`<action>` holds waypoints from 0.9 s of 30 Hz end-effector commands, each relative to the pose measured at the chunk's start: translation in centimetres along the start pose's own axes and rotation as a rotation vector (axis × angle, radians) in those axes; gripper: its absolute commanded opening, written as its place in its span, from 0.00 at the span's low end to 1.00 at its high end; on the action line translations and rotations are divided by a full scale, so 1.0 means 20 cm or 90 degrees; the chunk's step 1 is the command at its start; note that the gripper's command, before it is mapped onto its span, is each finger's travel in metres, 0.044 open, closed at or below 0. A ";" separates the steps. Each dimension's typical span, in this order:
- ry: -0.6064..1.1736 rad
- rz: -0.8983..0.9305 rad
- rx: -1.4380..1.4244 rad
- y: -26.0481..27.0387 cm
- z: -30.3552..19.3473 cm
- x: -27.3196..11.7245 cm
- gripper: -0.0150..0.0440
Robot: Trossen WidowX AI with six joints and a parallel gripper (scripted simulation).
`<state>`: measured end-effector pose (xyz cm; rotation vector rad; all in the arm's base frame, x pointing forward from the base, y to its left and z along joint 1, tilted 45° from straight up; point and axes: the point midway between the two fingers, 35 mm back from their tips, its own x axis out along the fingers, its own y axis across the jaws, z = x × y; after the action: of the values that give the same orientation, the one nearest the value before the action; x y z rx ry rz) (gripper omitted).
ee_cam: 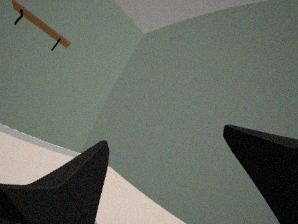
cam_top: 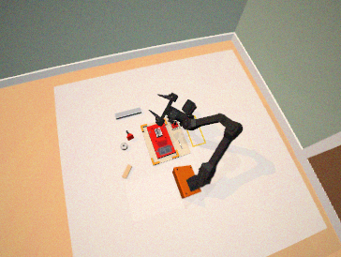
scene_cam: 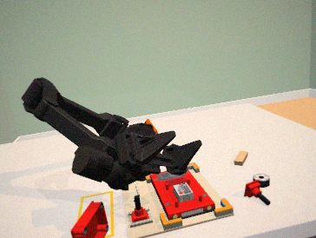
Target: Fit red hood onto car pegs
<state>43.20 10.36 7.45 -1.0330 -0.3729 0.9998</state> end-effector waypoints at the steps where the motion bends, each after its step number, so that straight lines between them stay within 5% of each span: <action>1: 0.006 0.001 0.009 0.00 -0.01 0.00 0.96; 17: 0.592 -0.040 0.688 -0.11 -0.50 -0.12 0.25; 27: 0.990 -0.217 0.868 -0.19 -0.43 -0.50 0.25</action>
<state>49.23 2.24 3.70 -0.3507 0.8882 0.4066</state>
